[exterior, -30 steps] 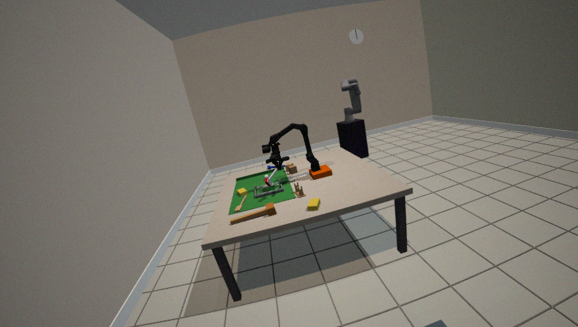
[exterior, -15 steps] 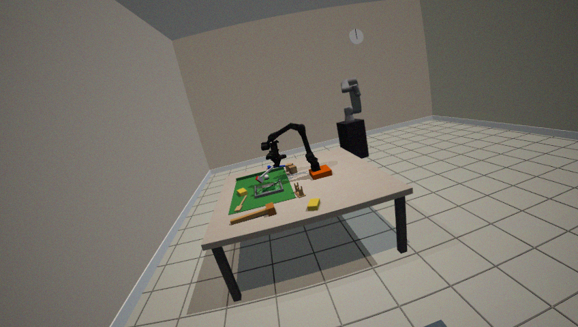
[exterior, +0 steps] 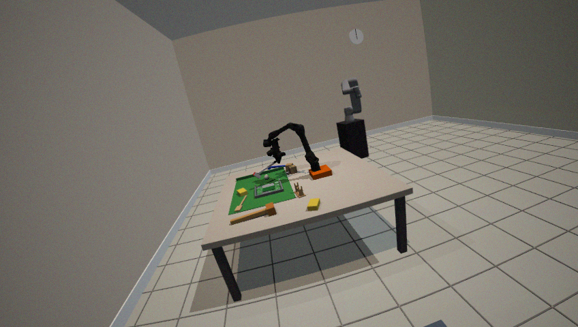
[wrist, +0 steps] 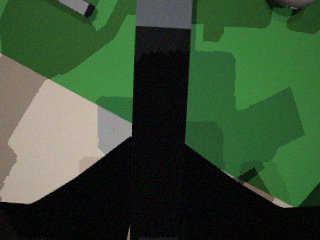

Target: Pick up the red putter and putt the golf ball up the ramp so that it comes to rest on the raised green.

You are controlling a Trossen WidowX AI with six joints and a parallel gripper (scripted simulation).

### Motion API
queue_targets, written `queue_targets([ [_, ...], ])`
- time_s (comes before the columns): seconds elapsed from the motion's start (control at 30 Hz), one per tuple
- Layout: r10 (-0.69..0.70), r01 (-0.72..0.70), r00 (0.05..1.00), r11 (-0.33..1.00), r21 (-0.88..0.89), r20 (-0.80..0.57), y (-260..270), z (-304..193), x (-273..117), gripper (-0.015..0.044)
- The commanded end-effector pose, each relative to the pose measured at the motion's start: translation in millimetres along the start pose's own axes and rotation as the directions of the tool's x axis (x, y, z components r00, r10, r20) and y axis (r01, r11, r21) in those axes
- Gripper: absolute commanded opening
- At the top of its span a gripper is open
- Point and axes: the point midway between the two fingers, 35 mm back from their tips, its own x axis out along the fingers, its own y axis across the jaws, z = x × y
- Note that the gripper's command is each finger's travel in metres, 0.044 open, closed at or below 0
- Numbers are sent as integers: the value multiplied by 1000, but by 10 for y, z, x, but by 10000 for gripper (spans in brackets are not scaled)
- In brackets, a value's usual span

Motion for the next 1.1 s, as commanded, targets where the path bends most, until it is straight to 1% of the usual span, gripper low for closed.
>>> queue_targets([
  [0.0, -19, 19, 1000, 997, 76, -2, -164, -141, -64, 0],
  [0.3, -31, 38, 999, 966, 257, -32, -471, -598, -126, 0],
  [0.63, -34, 59, 997, 895, 443, -65, -716, -1159, -197, 0],
  [0.83, -33, 61, 997, 888, 455, -68, -732, -1200, -164, 0],
  [1.07, -33, 61, 997, 888, 455, -67, -742, -1218, 93, 0],
])
